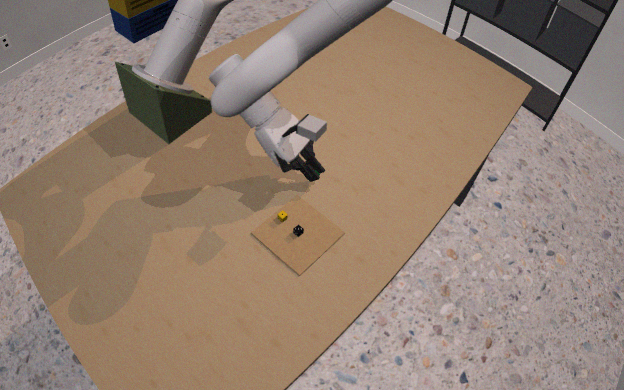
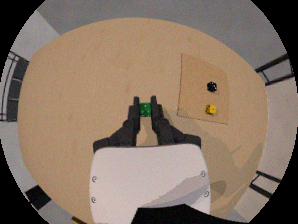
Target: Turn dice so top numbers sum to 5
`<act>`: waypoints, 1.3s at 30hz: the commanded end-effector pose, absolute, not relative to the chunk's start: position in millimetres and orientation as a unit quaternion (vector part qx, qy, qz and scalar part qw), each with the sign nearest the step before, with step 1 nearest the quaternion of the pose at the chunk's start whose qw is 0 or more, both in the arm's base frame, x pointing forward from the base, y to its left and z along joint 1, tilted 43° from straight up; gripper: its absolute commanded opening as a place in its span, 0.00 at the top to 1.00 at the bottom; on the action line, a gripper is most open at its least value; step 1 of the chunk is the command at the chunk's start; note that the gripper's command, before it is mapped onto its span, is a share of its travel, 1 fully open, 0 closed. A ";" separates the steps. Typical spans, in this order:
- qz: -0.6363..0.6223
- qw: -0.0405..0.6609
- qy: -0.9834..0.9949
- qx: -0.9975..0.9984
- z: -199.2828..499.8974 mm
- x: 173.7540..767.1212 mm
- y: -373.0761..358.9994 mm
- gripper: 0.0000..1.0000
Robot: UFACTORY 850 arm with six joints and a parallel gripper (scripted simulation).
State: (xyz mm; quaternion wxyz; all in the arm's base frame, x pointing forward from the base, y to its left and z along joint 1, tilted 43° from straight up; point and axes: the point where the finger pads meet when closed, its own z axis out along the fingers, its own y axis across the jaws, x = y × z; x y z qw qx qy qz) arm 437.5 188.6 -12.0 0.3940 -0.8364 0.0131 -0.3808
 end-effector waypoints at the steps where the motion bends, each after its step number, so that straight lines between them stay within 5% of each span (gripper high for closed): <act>1: -0.381 0.394 0.013 -0.836 -11.7 437.9 188.4 0.89; 39: -0.381 0.394 0.013 -0.836 -16.7 437.0 192.8 0.89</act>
